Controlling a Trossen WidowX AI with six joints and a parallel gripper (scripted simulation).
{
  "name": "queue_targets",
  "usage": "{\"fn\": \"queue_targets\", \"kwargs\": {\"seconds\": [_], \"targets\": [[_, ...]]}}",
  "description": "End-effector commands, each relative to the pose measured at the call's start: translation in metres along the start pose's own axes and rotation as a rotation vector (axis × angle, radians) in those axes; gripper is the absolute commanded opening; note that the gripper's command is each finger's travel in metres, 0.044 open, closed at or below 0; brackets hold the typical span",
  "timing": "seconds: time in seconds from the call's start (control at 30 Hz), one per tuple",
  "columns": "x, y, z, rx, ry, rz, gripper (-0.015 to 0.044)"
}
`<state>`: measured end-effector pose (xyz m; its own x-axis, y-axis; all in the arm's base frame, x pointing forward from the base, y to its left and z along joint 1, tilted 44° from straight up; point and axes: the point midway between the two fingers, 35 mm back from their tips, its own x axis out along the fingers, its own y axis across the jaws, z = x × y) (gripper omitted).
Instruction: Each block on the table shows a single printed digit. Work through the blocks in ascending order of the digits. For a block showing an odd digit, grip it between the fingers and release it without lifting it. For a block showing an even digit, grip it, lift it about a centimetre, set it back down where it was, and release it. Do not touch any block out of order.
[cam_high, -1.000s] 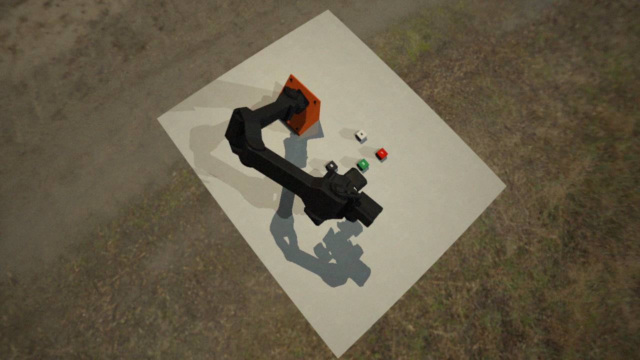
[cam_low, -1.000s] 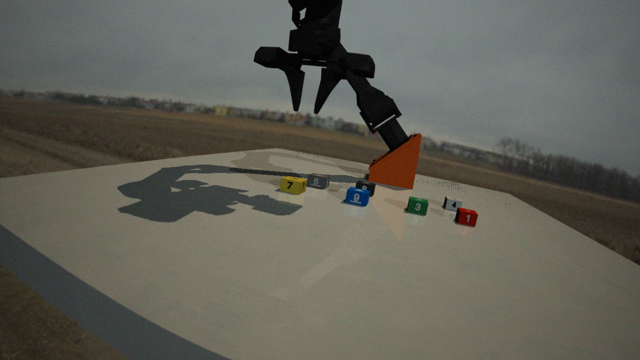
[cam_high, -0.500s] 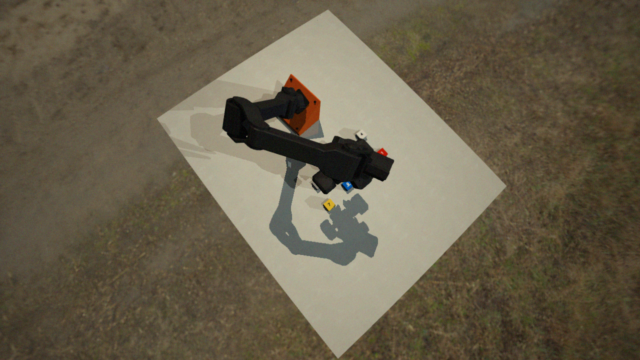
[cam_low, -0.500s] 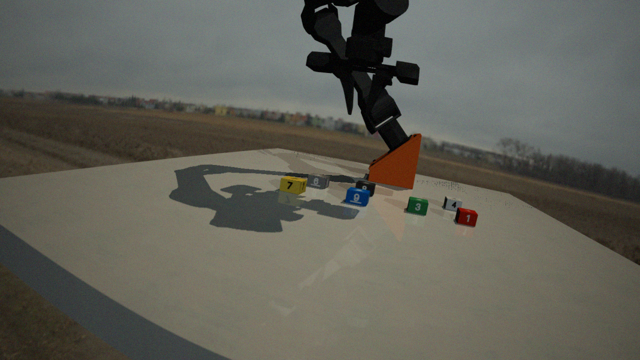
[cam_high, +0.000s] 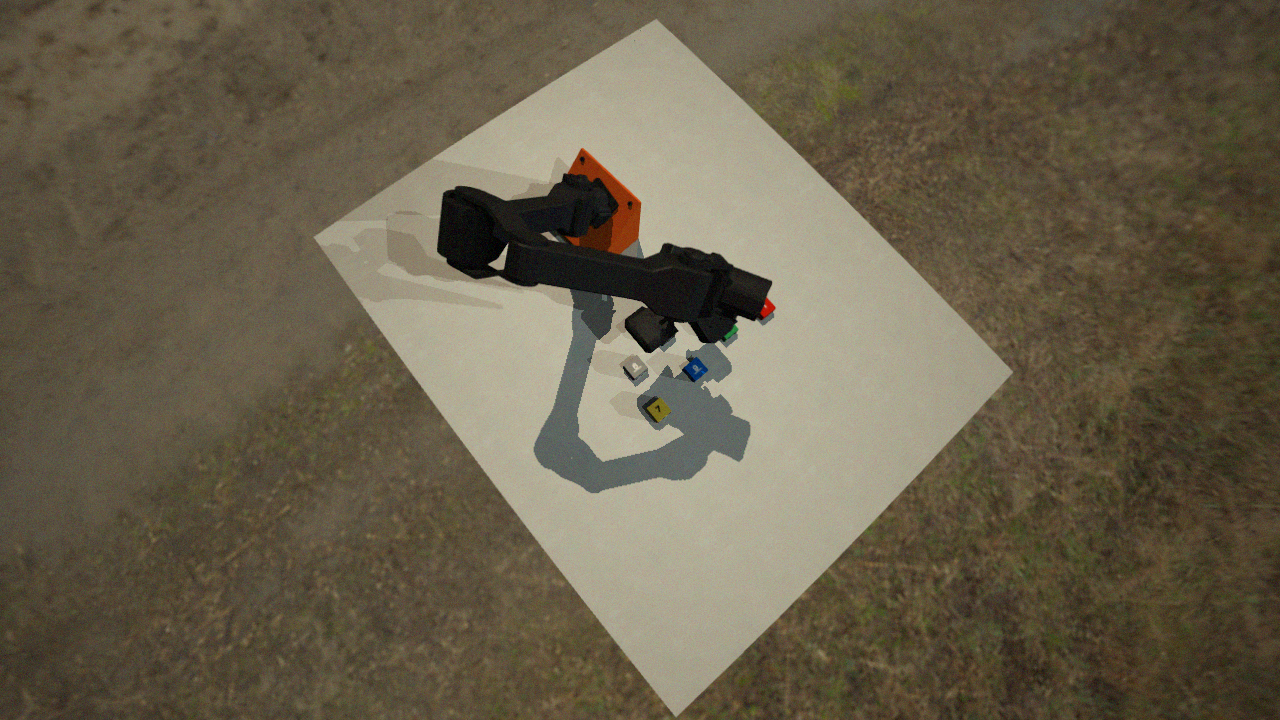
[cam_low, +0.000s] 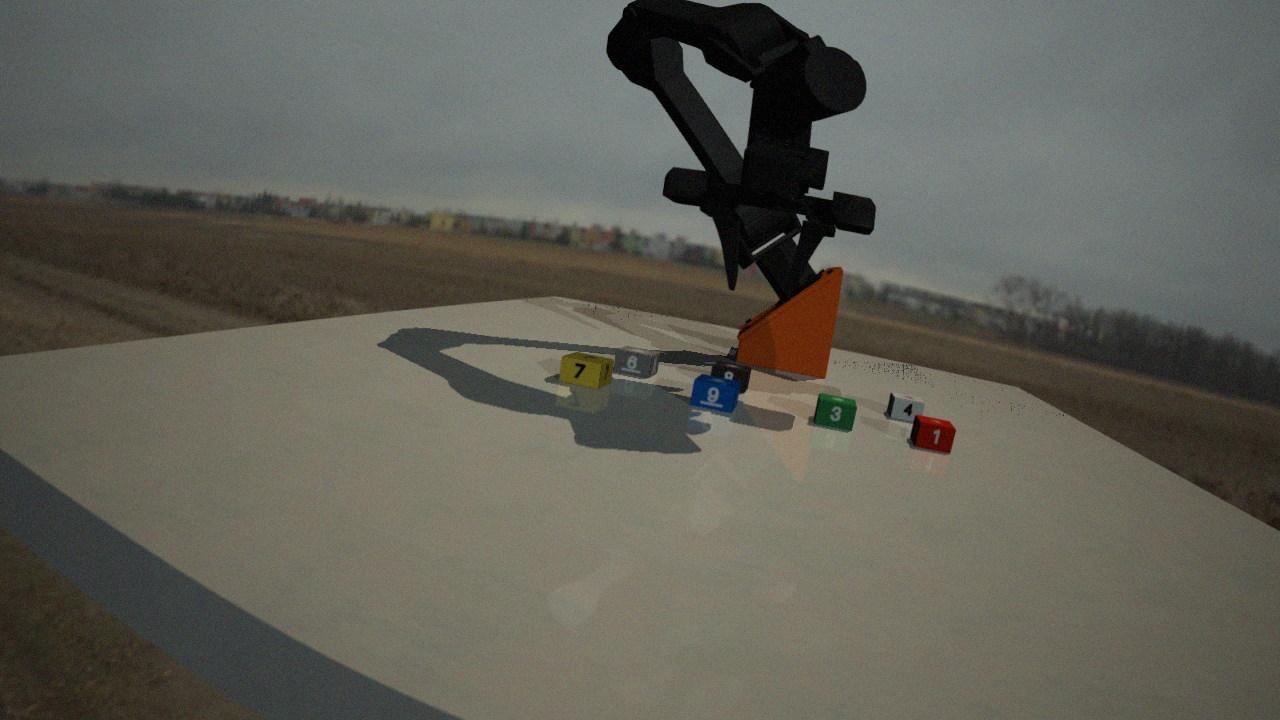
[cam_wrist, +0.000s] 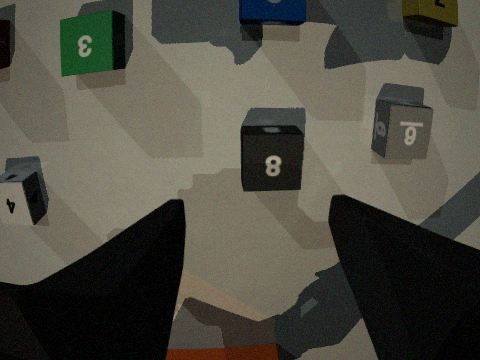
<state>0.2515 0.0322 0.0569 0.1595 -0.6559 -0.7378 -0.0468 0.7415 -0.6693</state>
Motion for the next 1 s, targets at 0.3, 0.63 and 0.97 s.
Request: {"fn": "queue_targets", "kwargs": {"seconds": [0.3,0.63,0.97], "targets": [[0.046,-0.004,-0.010,-0.013,0.020,-0.018,0.0400],[0.062,-0.004,-0.010,-0.013,0.020,-0.018,0.0400],[0.077,-0.005,-0.011,-0.013,0.020,-0.019,0.0400]]}}
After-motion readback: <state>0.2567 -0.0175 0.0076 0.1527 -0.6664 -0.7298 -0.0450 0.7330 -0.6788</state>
